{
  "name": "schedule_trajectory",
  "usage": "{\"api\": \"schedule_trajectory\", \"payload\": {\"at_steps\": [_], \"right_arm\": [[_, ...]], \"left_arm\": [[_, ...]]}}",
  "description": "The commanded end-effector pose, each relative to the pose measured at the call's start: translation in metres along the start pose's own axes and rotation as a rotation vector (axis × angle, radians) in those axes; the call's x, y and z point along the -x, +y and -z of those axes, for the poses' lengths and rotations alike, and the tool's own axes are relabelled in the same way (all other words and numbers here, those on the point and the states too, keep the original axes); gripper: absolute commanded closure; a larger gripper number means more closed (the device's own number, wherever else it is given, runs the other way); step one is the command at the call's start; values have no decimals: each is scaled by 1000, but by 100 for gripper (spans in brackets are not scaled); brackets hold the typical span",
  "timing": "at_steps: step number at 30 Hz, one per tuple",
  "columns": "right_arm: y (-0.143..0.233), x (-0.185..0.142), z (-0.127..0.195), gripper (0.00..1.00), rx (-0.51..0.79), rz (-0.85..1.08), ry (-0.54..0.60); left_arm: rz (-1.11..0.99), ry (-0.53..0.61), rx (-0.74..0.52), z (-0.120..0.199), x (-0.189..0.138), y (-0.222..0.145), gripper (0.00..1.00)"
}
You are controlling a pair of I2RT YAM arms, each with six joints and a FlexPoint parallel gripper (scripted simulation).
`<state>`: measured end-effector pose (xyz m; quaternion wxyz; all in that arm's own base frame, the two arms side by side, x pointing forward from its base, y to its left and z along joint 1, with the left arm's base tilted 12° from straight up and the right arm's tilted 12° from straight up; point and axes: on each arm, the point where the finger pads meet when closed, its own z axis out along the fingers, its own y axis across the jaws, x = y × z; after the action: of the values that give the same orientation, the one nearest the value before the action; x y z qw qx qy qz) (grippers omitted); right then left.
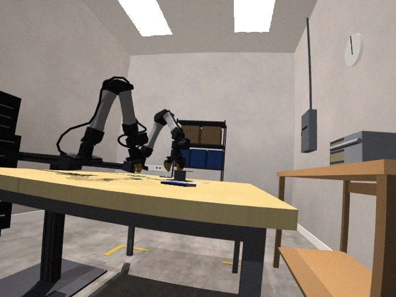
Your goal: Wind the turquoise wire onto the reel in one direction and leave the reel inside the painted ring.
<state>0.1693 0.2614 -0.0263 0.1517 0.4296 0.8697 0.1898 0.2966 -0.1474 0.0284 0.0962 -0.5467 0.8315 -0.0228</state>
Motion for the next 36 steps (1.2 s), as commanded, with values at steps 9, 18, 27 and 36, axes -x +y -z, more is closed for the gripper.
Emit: {"api": "schedule_trajectory", "payload": {"at_steps": [9,18,27,36], "right_arm": [[6,-3,1,100,26,-9,17],[7,-3,1,100,28,-8,16],[9,-4,1,100,24,-7,14],[10,-5,1,100,-5,0,6]], "left_arm": [[8,-15,-5,-3,5,-1,36],[4,-15,-5,-6,3,-5,43],[-189,-16,-3,-5,18,-7,43],[-624,-16,0,-5,47,-21,43]]}}
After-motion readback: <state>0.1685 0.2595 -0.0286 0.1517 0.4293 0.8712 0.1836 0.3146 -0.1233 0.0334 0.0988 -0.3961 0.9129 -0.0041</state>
